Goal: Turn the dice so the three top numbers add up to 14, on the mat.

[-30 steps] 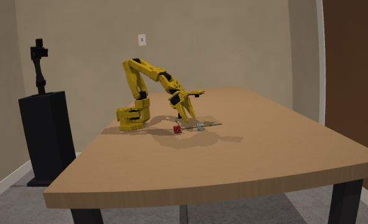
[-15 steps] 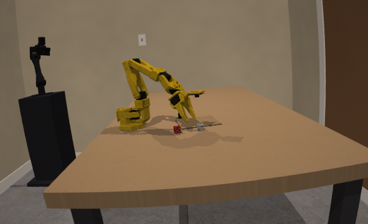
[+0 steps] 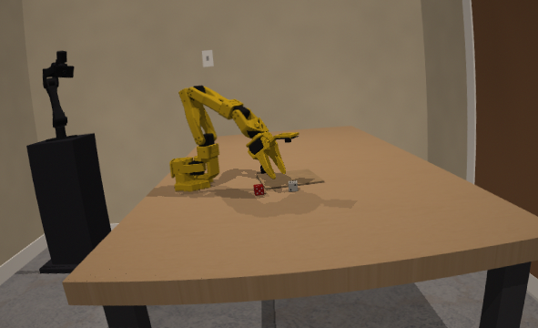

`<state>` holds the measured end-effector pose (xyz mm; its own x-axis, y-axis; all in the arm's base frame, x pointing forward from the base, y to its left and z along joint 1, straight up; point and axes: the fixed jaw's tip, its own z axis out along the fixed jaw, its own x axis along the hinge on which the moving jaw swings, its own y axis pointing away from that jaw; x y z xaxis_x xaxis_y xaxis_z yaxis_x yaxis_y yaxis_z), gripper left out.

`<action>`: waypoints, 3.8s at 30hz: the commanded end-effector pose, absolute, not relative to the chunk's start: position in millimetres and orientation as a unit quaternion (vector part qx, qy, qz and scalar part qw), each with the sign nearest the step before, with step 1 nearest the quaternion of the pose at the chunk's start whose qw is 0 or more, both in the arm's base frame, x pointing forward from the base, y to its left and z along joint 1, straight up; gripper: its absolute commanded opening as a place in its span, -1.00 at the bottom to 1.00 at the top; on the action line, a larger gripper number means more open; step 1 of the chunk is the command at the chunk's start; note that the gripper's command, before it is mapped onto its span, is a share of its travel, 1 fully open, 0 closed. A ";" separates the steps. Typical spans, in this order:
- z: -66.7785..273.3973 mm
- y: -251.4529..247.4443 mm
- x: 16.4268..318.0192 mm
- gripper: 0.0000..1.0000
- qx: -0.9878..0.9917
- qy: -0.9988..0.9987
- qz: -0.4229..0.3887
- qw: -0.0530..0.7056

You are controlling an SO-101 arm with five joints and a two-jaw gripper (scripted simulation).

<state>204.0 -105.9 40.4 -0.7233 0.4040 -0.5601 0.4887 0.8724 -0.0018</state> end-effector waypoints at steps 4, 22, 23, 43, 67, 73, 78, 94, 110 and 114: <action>50.2 -106.6 213.2 -0.44 0.232 0.919 -0.078 0.308; 58.7 -17.4 207.0 -0.44 0.057 0.946 -0.019 0.317; 58.9 -9.0 204.4 -0.44 0.038 0.947 -0.013 0.317; 51.4 78.4 148.6 -0.44 -0.207 0.925 0.069 0.310; 50.8 80.7 146.1 -0.44 -0.216 0.923 0.072 0.309; 44.9 78.5 141.7 -0.44 -0.214 0.928 0.070 0.297; 44.9 78.5 141.7 -0.44 -0.214 0.928 0.070 0.297; 44.9 78.5 141.7 -0.44 -0.214 0.928 0.070 0.297; 44.9 78.5 141.7 -0.44 -0.214 0.928 0.070 0.297; 44.9 78.5 141.7 -0.44 -0.214 0.928 0.070 0.297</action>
<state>140.7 76.1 41.0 -0.7430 -0.3628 -0.5624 -0.4367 0.8996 -0.0035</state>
